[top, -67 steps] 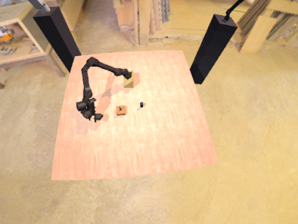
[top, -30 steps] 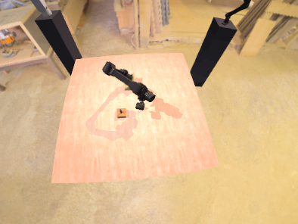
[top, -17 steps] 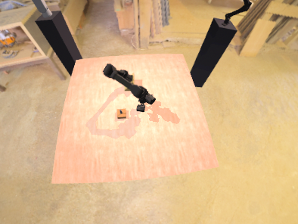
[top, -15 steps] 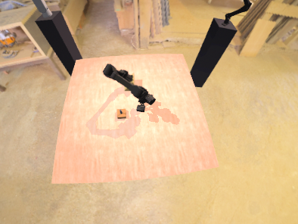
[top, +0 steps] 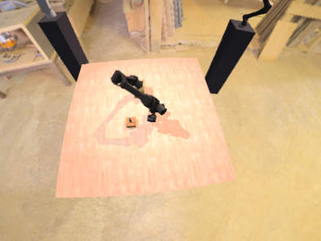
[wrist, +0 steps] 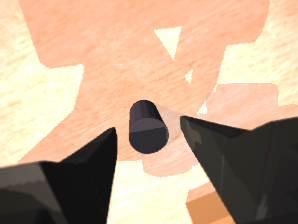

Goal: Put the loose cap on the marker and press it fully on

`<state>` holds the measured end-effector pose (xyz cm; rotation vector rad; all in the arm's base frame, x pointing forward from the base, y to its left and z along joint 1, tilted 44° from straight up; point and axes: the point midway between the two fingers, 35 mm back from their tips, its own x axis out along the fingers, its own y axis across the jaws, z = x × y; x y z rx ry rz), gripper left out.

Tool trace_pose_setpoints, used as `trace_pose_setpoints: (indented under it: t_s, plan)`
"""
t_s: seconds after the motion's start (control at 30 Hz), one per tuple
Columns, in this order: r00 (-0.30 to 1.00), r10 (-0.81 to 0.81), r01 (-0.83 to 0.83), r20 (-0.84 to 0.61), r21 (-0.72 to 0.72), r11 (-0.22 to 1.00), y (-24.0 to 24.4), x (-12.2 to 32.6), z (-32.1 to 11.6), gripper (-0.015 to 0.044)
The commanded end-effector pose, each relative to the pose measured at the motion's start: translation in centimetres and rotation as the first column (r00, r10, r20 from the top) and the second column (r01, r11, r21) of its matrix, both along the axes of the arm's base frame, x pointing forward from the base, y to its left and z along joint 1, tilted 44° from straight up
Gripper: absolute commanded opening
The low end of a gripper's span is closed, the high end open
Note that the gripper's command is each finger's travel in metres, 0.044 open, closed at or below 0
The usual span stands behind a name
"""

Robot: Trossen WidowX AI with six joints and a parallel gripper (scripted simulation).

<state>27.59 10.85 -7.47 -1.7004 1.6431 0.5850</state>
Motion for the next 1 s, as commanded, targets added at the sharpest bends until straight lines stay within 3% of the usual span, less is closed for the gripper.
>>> trace_pose_setpoints:
  t_s: [0.0,0.43,0.57,0.87,0.97]
  plan:
    - [1.000,0.004,-0.004,-0.005,-0.008,1.000,-0.6,-0.1,-0.5,0.0246]
    - [1.000,0.004,-0.004,-0.004,-0.010,1.000,-1.9,0.1,-1.8,0.0246]
    - [1.000,0.004,-0.004,-0.004,-0.010,1.000,-1.9,0.1,-1.7,0.0141]
    - [1.000,0.004,-0.004,-0.004,-0.010,1.000,-1.9,0.1,-1.7,0.0081]
    - [1.000,0.004,-0.004,-0.004,-0.009,1.000,-1.5,0.1,-1.4,0.0002]
